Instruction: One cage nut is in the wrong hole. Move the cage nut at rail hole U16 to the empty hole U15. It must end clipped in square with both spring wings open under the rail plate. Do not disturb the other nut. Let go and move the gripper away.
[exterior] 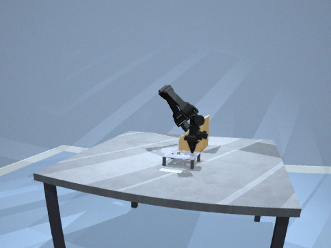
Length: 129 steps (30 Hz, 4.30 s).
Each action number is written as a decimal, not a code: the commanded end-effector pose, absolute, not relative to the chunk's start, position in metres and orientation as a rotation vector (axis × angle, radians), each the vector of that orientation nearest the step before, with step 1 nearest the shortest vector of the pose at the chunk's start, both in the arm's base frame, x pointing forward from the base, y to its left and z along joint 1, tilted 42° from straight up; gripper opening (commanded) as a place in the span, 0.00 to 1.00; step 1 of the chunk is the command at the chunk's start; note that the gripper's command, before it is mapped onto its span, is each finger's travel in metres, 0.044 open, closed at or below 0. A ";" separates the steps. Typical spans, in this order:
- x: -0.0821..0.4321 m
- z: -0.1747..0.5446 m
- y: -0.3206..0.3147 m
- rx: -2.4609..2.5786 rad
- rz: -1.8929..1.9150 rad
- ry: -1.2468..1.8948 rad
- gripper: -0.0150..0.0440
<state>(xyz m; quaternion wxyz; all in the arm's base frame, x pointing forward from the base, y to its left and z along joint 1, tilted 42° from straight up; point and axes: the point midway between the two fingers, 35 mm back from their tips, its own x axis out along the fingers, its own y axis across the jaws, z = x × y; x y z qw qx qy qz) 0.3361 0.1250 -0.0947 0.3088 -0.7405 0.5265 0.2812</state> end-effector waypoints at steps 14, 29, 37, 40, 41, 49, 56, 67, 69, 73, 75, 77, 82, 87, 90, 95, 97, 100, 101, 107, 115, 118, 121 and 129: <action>0.336 -0.093 0.125 -1.967 0.737 1.382 0.30; 0.336 -0.094 0.124 -1.977 0.729 1.362 0.30; 0.335 -0.094 0.124 -1.984 0.722 1.347 0.30; 0.335 -0.094 0.124 -1.985 0.722 1.346 0.30; 0.335 -0.094 0.124 -1.985 0.722 1.346 0.30; 0.335 -0.094 0.124 -1.985 0.722 1.346 0.30; 0.334 -0.094 0.124 -1.989 0.719 1.338 0.30; 0.334 -0.094 0.123 -1.995 0.713 1.325 0.30; 0.334 -0.094 0.123 -1.997 0.712 1.321 0.30; 0.334 -0.094 0.123 -2.000 0.710 1.317 0.30; 0.334 -0.094 0.123 -2.000 0.709 1.316 0.30; 0.333 -0.094 0.123 -2.001 0.708 1.313 0.30; 0.333 -0.095 0.123 -2.006 0.704 1.304 0.30; 0.333 -0.095 0.123 -2.011 0.700 1.294 0.30; 0.332 -0.095 0.123 -2.013 0.697 1.288 0.30; 0.332 -0.095 0.122 -2.018 0.693 1.277 0.30; 0.332 -0.095 0.122 -2.020 0.691 1.273 0.30; 0.331 -0.095 0.122 -2.022 0.690 1.270 0.30; 0.331 -0.095 0.122 -2.022 0.690 1.270 0.30; 0.331 -0.095 0.122 -2.022 0.690 1.270 0.30; 0.331 -0.095 0.122 -2.025 0.687 1.264 0.30; 0.331 -0.095 0.122 -2.026 0.686 1.262 0.30; 0.331 -0.095 0.122 -2.027 0.685 1.259 0.30; 0.330 -0.096 0.122 -2.034 0.679 1.244 0.30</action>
